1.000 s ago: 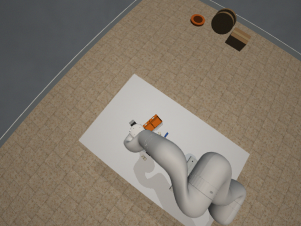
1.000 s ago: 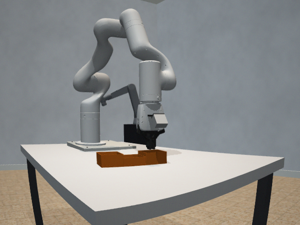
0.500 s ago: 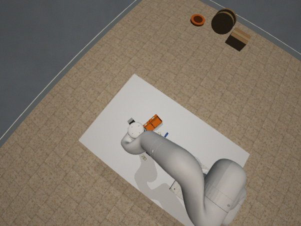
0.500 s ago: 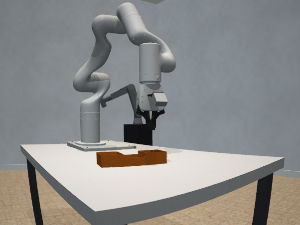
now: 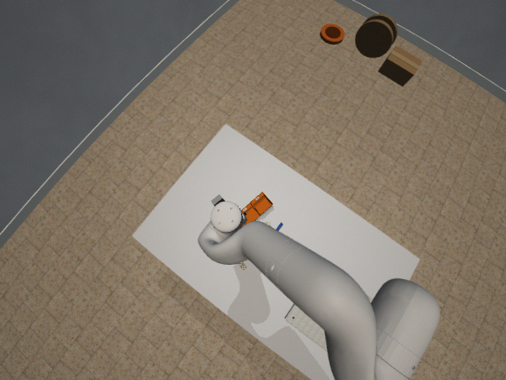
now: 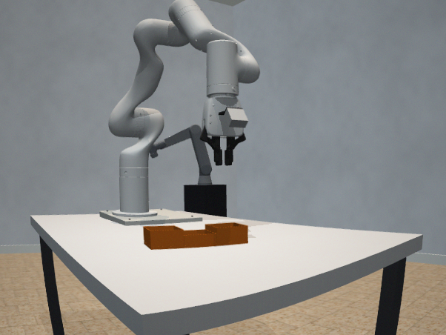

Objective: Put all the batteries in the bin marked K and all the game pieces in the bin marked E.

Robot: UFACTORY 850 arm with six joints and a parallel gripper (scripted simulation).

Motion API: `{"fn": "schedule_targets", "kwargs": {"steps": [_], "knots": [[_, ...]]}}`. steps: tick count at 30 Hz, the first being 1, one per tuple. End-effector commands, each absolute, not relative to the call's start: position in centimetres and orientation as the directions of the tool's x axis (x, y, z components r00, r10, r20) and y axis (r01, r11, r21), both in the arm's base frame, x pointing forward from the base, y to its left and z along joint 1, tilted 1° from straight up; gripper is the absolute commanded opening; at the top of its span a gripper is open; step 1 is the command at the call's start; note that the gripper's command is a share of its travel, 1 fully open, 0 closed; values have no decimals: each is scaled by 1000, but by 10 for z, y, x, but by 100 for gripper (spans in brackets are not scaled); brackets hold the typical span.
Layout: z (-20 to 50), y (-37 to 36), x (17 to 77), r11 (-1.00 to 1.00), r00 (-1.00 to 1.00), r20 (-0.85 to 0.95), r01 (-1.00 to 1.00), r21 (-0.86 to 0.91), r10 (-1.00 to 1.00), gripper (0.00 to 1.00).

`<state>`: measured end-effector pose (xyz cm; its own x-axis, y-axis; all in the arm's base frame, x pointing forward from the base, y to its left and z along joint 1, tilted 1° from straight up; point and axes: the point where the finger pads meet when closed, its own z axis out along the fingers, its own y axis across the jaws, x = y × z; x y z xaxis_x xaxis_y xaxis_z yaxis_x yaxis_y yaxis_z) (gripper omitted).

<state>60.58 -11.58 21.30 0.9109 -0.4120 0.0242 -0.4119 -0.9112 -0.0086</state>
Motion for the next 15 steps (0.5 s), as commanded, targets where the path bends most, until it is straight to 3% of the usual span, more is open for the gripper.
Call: {"fn": "schedule_targets", "kwargs": {"steps": [1,15], "knots": [[199,-124,590,-843,843,25,-538,-13,-538,41],[133,-158,523,-550,550,17,-835,-21,-835,41]]}}
